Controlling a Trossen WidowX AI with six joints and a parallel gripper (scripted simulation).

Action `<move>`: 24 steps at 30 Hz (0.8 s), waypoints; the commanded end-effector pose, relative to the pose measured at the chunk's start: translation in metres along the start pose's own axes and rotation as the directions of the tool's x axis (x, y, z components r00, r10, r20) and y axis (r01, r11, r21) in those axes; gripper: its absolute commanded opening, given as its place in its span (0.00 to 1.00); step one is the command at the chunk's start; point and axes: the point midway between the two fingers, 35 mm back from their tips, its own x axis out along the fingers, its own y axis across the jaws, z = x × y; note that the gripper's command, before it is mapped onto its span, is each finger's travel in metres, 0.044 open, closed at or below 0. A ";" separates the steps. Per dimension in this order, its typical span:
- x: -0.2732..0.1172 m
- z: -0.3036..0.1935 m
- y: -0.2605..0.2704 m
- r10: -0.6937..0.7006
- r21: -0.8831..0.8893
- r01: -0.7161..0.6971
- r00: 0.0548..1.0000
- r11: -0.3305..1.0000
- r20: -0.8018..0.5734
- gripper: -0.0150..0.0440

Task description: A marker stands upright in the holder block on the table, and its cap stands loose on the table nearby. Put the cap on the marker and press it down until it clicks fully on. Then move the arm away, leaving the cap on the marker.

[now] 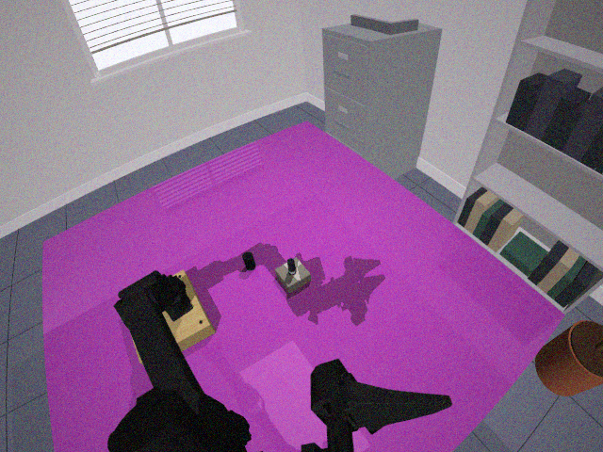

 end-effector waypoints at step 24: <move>0.112 0.061 -0.314 -0.327 0.918 -0.395 0.871 -0.021 0.367 0.68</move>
